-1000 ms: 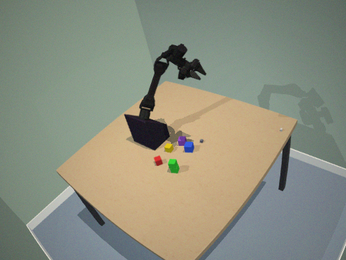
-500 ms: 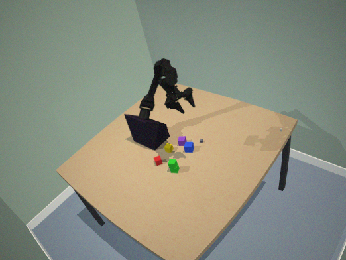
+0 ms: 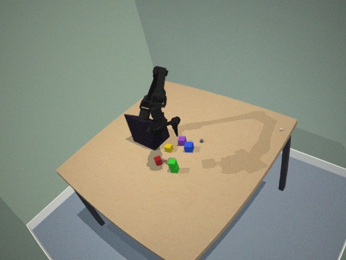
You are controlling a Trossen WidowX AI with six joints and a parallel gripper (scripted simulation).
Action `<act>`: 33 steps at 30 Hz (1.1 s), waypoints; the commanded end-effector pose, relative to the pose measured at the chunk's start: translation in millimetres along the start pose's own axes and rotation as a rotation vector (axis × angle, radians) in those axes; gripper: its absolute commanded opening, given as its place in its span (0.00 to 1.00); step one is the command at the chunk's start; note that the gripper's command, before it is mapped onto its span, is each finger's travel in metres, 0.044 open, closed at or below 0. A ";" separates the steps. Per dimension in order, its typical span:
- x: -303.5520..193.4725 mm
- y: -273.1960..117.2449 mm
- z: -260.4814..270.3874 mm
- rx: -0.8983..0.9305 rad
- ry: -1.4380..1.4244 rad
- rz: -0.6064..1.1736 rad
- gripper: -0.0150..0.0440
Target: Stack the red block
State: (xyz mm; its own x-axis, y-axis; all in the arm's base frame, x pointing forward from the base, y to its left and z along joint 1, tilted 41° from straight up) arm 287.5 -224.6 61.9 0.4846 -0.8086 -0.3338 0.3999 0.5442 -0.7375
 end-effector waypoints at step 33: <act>-62.8 126.5 -132.7 -0.187 -0.445 0.288 1.00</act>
State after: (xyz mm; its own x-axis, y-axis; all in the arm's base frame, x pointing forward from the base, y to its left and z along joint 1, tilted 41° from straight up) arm 203.4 -137.1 -85.6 0.8542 -0.4315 -0.2900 0.0686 0.6465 -0.7598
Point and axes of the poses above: the point midway between the two fingers, 35 mm back from their tips, its own y axis out along the fingers, its own z axis across the jaws, x = y × z, the point moved 9 cm from there along -y, back along the fingers, and after that the axes turned 5 degrees about -y, right-handed, at the moved point
